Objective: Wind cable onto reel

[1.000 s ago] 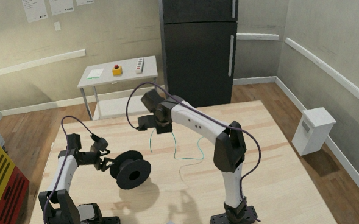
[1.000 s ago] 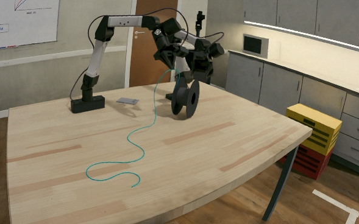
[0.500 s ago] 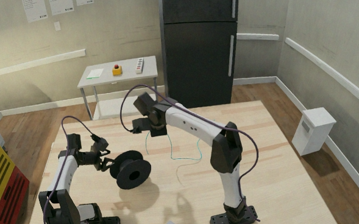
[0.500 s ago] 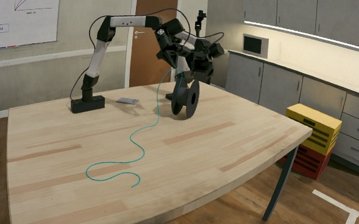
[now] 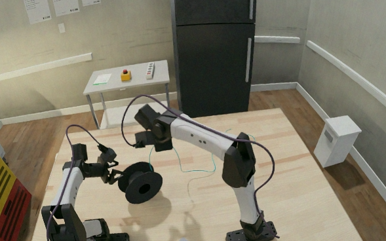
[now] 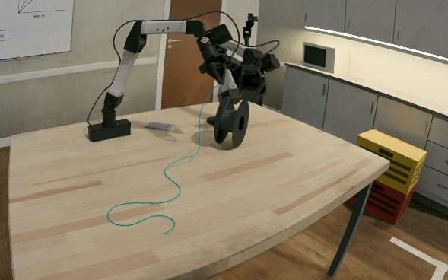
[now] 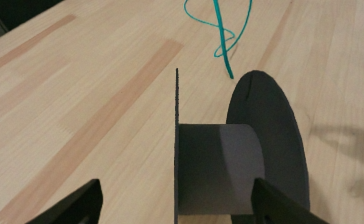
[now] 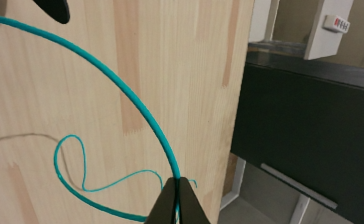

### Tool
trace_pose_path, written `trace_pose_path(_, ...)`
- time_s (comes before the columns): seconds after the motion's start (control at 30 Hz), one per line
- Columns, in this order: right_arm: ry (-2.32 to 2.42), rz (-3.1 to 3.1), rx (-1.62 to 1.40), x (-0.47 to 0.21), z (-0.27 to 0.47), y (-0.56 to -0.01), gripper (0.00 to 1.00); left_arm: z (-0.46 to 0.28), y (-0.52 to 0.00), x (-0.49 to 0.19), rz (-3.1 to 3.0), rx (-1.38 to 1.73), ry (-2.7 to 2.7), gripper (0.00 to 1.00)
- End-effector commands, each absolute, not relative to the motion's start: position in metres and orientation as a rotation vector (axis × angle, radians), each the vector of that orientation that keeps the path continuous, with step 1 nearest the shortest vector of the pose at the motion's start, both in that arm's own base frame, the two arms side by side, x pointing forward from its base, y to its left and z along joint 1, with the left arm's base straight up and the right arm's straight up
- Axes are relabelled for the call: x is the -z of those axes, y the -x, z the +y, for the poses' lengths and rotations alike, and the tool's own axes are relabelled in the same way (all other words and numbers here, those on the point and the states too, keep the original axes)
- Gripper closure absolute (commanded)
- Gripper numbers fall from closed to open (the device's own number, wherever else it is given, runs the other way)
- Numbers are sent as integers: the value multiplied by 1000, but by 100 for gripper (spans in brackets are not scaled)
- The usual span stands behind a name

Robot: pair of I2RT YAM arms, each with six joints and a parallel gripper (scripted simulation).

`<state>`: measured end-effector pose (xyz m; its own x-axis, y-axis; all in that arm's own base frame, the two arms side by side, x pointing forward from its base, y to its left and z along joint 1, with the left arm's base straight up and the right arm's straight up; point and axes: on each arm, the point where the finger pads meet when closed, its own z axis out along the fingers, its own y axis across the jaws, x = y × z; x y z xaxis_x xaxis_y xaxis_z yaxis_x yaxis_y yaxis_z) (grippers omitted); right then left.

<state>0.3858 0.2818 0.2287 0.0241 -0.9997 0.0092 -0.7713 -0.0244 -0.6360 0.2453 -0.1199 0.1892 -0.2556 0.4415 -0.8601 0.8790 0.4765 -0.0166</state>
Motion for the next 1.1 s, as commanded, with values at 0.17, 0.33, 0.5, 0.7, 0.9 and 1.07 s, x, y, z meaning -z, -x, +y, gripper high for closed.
trace_pose_path(0.17,1836,1817,669,-229,294,-380,100,-119,-250,-197,1848,638,-1109,25)
trace_pose_path(0.33,1821,1815,667,-235,299,-375,100,-121,-247,-196,1847,631,-1106,25)
trace_pose_path(0.5,1835,1825,673,-227,303,-376,100,-120,-247,-195,1846,629,-1106,25)
trace_pose_path(0.7,1832,1815,669,-230,319,-365,100,-118,-246,-193,1849,635,-1105,25)
trace_pose_path(0.9,1837,1816,671,-229,328,-361,100,-119,-245,-191,1851,641,-1106,25)
trace_pose_path(1.07,1832,1814,670,-231,332,-357,100,-118,-245,-192,1850,637,-1105,25)
